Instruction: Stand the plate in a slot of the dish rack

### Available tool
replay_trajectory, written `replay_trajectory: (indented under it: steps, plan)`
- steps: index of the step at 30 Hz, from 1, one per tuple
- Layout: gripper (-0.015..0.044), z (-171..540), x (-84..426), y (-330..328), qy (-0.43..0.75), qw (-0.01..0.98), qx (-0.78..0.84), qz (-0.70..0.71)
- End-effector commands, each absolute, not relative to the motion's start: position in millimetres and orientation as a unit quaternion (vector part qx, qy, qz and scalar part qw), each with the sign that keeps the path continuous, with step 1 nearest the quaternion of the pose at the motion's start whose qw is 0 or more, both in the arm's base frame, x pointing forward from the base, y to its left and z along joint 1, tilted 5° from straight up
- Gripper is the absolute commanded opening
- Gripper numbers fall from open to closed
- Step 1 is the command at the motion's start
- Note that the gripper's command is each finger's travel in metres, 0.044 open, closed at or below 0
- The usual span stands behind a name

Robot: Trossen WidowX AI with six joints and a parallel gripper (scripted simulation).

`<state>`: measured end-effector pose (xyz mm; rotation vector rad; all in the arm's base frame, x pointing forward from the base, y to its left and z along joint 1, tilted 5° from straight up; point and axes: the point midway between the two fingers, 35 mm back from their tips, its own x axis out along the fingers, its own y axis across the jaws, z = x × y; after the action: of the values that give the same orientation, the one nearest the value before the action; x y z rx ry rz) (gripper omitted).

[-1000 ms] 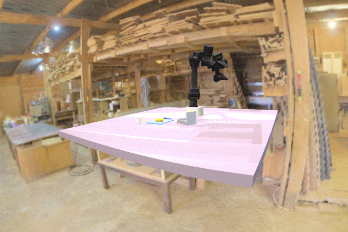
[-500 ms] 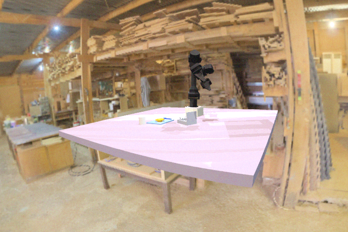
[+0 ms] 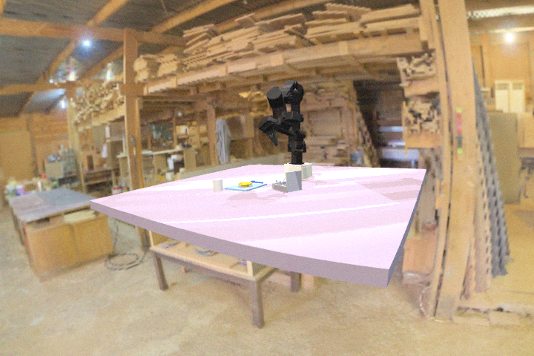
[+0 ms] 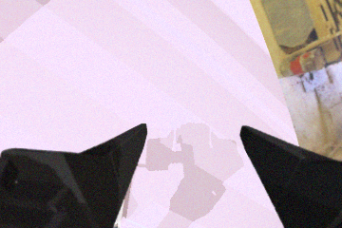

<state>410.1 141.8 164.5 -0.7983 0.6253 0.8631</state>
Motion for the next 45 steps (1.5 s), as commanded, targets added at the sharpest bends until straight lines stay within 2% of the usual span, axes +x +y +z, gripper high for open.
replay_trajectory:
  steps: [1,15,28,38,45]
  plan:
    - [0.04,138,410,109,0.36,0.791,-0.332,0.367]
    - [0.04,94,397,18,0.509,0.799,-0.205,0.246]
    - [0.04,57,358,-59,0.624,0.769,-0.072,0.119]
    - [0.04,35,315,-108,0.689,0.724,0.03,0.022]
    - [0.04,33,311,-112,0.692,0.72,0.037,0.015]
